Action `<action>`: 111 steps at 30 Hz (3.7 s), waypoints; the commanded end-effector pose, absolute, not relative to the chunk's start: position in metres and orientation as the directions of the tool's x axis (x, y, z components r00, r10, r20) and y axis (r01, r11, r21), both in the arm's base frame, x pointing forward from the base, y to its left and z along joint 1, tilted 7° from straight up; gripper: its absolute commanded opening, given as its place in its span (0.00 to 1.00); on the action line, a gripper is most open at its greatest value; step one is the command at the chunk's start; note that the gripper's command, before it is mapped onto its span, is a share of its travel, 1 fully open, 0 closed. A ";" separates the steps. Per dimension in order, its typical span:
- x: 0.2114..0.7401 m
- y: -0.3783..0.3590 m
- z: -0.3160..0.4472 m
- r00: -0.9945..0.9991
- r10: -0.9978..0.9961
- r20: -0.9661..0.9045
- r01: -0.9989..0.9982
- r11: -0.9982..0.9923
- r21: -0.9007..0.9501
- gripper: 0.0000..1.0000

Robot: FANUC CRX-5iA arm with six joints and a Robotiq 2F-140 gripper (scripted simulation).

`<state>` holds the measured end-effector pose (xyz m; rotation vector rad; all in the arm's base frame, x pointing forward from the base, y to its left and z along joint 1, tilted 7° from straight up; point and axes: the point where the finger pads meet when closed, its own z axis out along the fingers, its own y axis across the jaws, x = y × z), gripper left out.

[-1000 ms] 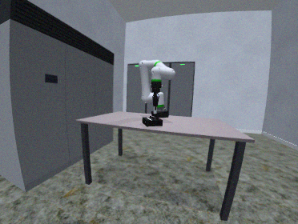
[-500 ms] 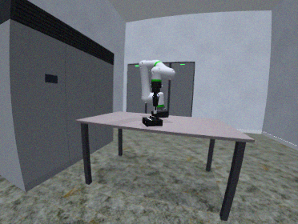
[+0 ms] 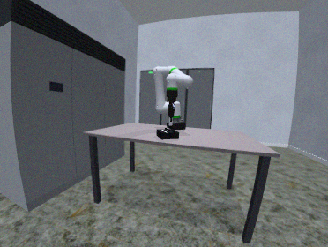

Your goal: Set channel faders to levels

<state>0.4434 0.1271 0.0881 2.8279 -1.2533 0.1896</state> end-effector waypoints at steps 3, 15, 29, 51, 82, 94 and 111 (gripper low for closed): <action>0.444 0.127 0.086 0.665 -0.735 0.129 -0.740 -0.672 -0.011 0.00; 0.444 0.127 0.080 0.665 -0.735 0.129 -0.741 -0.672 -0.011 0.00; 0.445 0.126 0.071 0.665 -0.735 0.129 -0.741 -0.672 -0.011 0.00; 0.445 0.126 0.066 0.665 -0.735 0.129 -0.741 -0.672 -0.011 0.00; 0.445 0.126 0.066 0.665 -0.735 0.129 -0.741 -0.672 -0.011 0.00; 0.445 0.125 0.064 0.665 -0.735 0.129 -0.741 -0.672 -0.011 0.00; 0.446 0.125 0.055 0.665 -0.735 0.129 -0.741 -0.672 -0.011 0.00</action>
